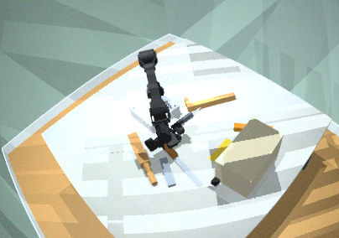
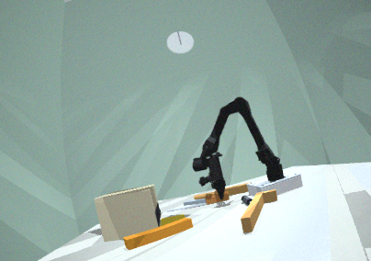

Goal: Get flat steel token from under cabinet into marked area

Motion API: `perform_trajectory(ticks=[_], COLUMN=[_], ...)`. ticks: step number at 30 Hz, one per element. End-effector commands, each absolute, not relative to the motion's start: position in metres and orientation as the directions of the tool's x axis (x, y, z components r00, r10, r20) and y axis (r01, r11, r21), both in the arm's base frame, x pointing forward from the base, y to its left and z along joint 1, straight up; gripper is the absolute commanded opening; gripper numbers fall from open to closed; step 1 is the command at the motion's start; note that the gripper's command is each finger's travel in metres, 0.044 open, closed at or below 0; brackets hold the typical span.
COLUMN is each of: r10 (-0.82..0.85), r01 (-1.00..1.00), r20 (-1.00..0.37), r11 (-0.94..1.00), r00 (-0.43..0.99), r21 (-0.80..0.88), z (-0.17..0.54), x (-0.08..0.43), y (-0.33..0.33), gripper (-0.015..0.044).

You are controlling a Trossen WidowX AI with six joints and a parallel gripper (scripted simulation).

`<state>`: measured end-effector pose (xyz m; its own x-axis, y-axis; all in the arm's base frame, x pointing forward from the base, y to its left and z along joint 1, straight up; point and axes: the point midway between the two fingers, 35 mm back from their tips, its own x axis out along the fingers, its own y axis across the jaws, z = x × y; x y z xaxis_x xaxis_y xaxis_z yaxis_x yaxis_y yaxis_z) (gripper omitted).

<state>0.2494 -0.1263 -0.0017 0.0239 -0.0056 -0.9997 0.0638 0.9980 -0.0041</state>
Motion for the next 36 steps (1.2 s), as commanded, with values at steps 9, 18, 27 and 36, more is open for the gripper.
perform_trajectory(ticks=[9,18,27,36], r10=[-0.006,-0.006,-0.006,-0.006], r01=[-0.032,-0.103,-0.174,-0.243], r20=[-1.0,-1.0,-1.0,-1.0], r11=[0.999,0.995,0.985,0.97], r00=[0.025,0.025,0.025,0.025], r21=[-0.007,-0.009,-0.01,-0.012], z=[-0.0012,-0.0012,-0.0012,-0.0012], x=[0.2501,0.2502,0.2502,0.2502], y=[-0.1262,-0.126,-0.1257,-0.1253], gripper=[0.0,0.0,0.0,0.0])
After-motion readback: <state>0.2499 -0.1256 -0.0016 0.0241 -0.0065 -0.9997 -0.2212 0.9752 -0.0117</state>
